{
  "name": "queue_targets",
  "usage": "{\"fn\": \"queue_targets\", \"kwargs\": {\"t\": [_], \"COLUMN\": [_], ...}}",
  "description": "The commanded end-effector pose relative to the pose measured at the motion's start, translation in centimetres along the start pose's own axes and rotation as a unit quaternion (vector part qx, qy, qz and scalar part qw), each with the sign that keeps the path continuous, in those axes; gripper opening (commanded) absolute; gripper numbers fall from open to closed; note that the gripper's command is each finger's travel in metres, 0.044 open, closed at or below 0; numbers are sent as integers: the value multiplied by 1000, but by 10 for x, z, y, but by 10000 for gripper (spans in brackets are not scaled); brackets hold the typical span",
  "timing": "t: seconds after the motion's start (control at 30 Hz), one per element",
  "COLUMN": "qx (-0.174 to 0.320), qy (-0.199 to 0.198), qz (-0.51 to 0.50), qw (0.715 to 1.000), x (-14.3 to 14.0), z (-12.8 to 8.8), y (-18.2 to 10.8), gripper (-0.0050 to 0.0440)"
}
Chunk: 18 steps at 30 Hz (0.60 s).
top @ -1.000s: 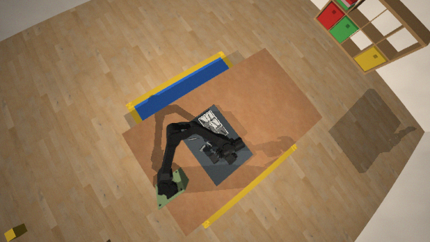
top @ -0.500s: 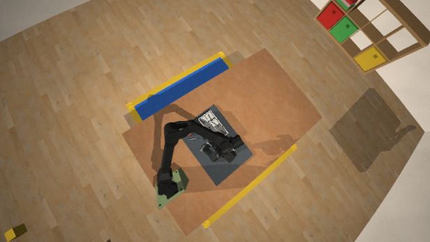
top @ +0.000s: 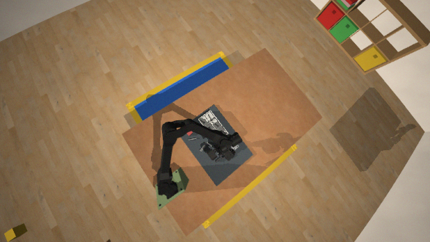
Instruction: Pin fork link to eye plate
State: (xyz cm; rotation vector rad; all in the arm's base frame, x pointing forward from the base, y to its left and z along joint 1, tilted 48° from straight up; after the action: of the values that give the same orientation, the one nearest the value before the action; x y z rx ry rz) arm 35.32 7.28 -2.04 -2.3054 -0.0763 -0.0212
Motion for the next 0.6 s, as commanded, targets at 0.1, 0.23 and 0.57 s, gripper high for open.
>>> {"fn": "queue_targets", "kwargs": {"t": [0.1, 0.23, 0.57], "qx": [1, 1, 1], "qy": [-3, -3, -3], "qz": [3, 3, 3], "qw": [1000, 1000, 1000], "x": [-2, -2, -2], "z": [10, 14, 28], "y": [0, 0, -1], "gripper": [0, 0, 0]}}
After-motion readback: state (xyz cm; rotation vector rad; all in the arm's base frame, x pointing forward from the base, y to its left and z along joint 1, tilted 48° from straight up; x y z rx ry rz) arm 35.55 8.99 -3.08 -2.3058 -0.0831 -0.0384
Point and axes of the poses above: the point midway between the two fingers, 35 mm back from their tips, its own z axis out along the fingers, its own x axis across the jaws, y = z × x, the point moved 4 cm from there along -z, back along the fingers
